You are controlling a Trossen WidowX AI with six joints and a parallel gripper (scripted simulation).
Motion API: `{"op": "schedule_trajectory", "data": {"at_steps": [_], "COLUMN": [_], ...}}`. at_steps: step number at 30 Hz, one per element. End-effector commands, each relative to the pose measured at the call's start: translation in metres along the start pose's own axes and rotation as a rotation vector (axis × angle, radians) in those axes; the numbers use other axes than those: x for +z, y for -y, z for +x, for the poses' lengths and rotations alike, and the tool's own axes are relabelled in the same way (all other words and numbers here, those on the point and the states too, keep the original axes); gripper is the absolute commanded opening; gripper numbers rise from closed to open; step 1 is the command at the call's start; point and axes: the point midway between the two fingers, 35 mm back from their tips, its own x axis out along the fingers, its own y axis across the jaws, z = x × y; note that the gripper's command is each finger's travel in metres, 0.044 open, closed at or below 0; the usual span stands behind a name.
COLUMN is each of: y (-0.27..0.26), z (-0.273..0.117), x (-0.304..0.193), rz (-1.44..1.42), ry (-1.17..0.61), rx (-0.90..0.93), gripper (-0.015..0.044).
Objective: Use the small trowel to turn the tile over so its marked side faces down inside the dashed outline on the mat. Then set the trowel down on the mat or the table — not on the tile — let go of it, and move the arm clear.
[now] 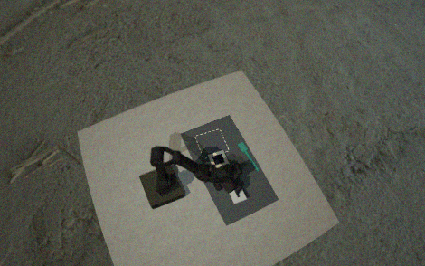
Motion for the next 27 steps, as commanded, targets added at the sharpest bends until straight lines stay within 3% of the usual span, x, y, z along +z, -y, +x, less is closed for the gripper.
{"op": "schedule_trajectory", "data": {"at_steps": [1, 7, 27], "y": [-0.001, 0.005, 0.021], "z": [-0.006, -0.012, 0.005], "x": [-0.016, -0.04, -0.039], "rz": [-0.008, -0.014, -0.015], "ry": [0.019, 0.033, 0.033], "rx": [0.021, 0.034, 0.034], "gripper": [0.0, 0.0, 0.0]}}
